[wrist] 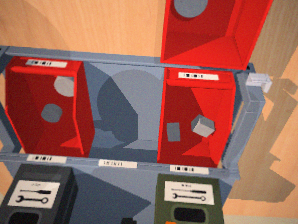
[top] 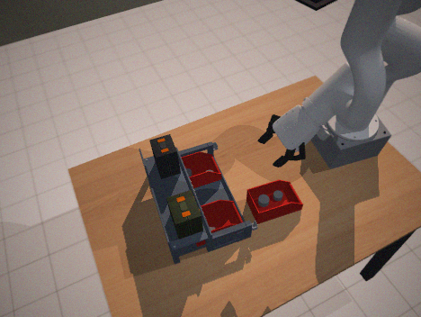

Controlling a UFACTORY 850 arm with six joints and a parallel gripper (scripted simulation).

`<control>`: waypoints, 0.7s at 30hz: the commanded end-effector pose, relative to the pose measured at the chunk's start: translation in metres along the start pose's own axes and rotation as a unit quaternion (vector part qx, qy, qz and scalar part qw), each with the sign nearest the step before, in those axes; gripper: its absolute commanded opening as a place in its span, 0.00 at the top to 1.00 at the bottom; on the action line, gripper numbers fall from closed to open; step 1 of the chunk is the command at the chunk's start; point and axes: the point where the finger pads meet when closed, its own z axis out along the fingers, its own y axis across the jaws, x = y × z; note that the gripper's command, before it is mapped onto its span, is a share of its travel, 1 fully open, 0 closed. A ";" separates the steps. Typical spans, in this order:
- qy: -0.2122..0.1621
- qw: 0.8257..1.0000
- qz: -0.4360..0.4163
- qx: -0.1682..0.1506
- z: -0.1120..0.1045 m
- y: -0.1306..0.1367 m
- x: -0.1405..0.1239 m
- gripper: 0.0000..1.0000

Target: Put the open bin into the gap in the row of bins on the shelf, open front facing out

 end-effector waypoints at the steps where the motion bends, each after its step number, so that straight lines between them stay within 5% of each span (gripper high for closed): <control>1: 0.025 1.000 0.003 -0.001 0.000 0.000 -0.001 0.00; 5: 0.128 0.992 0.015 -0.005 0.001 0.000 -0.001 0.00; 17: 0.128 0.992 0.015 -0.005 0.001 0.000 -0.001 0.00; 21: 0.226 0.974 0.027 -0.010 0.001 0.000 -0.001 0.00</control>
